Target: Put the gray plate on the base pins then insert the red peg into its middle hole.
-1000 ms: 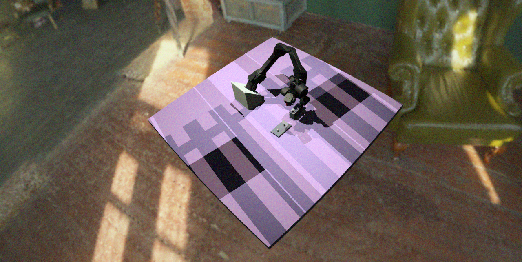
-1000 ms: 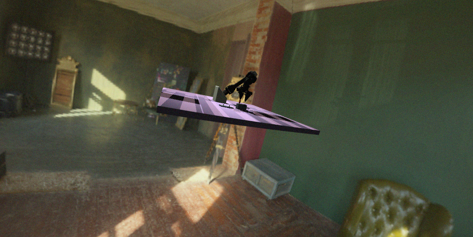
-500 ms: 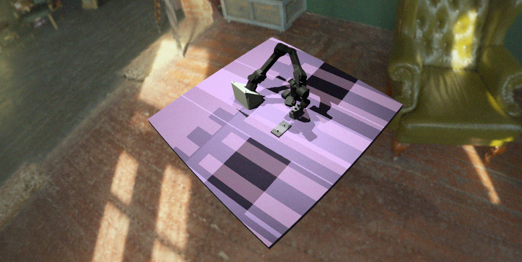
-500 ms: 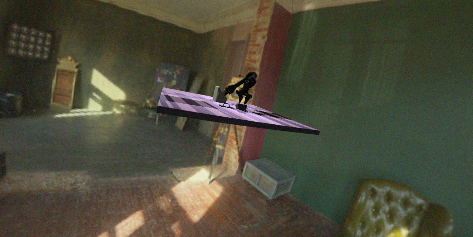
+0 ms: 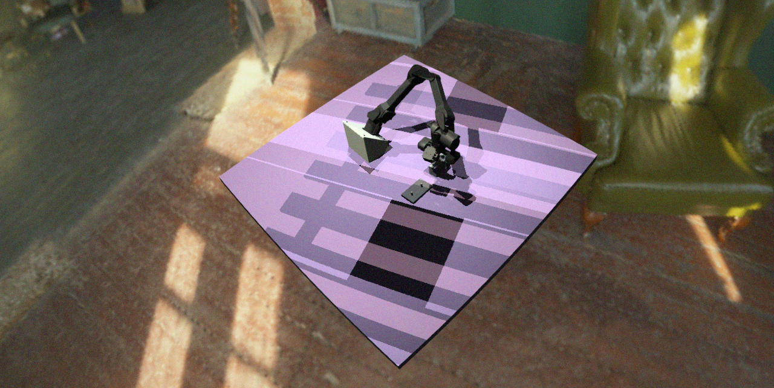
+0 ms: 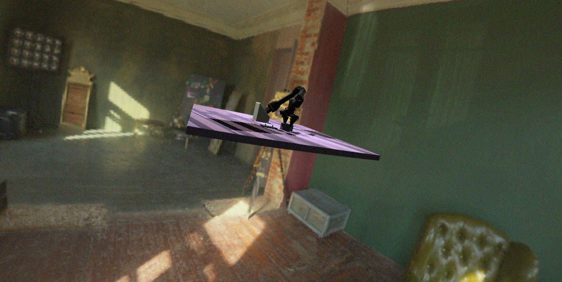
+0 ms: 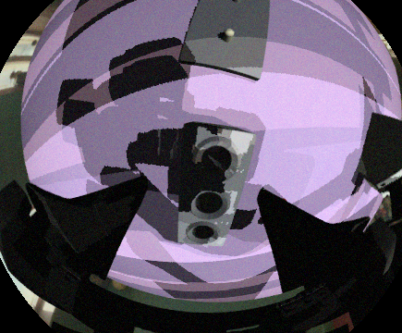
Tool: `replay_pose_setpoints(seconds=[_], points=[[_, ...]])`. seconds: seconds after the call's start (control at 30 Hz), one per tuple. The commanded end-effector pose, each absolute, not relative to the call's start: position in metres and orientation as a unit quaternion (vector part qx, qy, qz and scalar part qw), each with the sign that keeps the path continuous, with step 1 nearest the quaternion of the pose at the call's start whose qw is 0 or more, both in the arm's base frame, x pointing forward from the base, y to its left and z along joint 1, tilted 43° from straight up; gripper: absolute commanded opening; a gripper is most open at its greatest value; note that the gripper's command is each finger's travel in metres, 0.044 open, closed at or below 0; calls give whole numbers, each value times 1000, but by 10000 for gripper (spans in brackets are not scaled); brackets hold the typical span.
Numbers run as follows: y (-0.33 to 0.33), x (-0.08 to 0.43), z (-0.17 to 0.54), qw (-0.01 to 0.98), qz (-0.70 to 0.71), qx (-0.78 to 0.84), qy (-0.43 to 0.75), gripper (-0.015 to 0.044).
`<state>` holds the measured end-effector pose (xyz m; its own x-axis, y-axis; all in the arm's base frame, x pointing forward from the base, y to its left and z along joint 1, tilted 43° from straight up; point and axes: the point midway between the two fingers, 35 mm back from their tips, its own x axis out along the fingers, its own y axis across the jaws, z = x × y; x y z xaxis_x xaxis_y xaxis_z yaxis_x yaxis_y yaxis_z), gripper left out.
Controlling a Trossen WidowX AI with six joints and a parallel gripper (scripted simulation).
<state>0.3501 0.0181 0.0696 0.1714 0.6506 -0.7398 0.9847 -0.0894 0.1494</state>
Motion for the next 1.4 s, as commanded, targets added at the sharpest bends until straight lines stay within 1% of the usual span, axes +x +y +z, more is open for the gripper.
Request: replay_pose_setpoints(seconds=[0.0, 0.5, 0.83, 1.07, 1.23, 1.37], points=[[23, 349, 64, 321, -257, 694, 591, 440], [38, 351, 49, 320, -256, 694, 592, 440], [38, 351, 49, 320, -256, 694, 592, 177], [38, 351, 49, 320, -256, 694, 592, 131], [32, 352, 54, 321, -257, 694, 591, 0], [23, 352, 63, 322, -258, 693, 591, 0]])
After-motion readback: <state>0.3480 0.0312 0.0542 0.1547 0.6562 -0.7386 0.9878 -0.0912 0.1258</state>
